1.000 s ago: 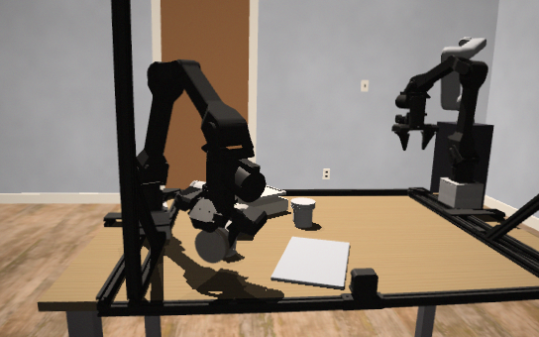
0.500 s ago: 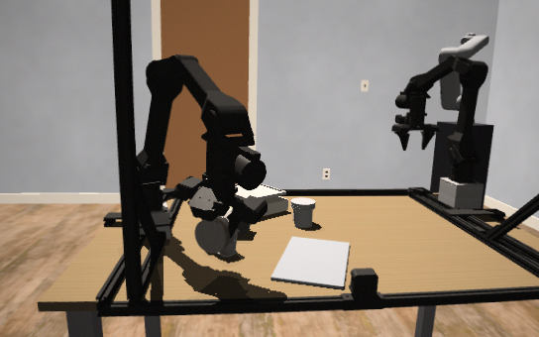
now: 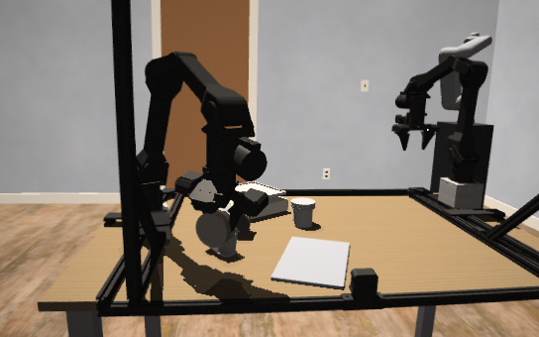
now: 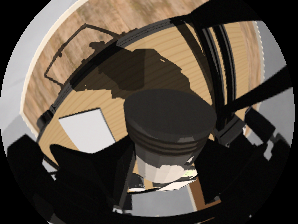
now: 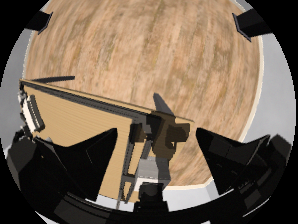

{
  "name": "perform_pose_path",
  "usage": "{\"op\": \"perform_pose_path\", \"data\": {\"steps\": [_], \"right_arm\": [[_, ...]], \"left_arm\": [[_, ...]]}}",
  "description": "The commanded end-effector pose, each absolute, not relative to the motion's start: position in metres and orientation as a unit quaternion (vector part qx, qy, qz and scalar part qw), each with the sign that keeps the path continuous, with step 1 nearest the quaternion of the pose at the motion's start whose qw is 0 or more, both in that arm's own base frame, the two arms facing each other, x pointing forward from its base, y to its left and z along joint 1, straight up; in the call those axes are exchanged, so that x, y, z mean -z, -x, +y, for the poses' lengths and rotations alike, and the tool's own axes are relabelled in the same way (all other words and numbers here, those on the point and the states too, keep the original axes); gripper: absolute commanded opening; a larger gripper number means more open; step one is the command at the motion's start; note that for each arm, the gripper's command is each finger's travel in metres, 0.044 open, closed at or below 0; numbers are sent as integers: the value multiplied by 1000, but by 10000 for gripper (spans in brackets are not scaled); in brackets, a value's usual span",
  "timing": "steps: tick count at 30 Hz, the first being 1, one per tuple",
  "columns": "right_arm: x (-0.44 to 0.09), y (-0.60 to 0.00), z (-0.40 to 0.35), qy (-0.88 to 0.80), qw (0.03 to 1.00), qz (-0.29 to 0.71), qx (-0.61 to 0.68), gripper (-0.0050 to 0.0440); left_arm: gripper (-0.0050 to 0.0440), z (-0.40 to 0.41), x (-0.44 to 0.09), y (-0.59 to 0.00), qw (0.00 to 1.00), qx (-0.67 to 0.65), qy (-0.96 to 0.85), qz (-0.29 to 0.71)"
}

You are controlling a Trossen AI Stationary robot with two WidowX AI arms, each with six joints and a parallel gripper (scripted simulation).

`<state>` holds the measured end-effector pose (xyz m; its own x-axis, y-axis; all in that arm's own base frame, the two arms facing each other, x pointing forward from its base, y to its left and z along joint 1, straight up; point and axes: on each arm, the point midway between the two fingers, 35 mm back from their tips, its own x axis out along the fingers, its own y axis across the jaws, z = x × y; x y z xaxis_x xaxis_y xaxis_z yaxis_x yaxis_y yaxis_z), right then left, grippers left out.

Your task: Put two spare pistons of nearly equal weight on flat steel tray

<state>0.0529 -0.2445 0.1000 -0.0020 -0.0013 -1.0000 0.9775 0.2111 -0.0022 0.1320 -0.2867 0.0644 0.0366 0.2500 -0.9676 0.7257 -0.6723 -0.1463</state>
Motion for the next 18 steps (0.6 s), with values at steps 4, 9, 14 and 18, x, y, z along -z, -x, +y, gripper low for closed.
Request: {"op": "perform_pose_path", "data": {"steps": [4, 9, 14, 18], "right_arm": [[-100, -53, -244, -444, 551, 551, 444, 440], [-100, -53, -244, -444, 551, 551, 444, 440], [-100, -53, -244, -444, 551, 551, 444, 440], [-100, -53, -244, -444, 551, 551, 444, 440]], "left_arm": [[158, -276, -75, -139, 236, 586, -682, 369], [158, -253, -78, -147, 280, 565, -659, 410], [158, -239, -80, -151, 305, 552, -644, 433], [158, -220, -83, -157, 338, 532, -623, 463]]}}
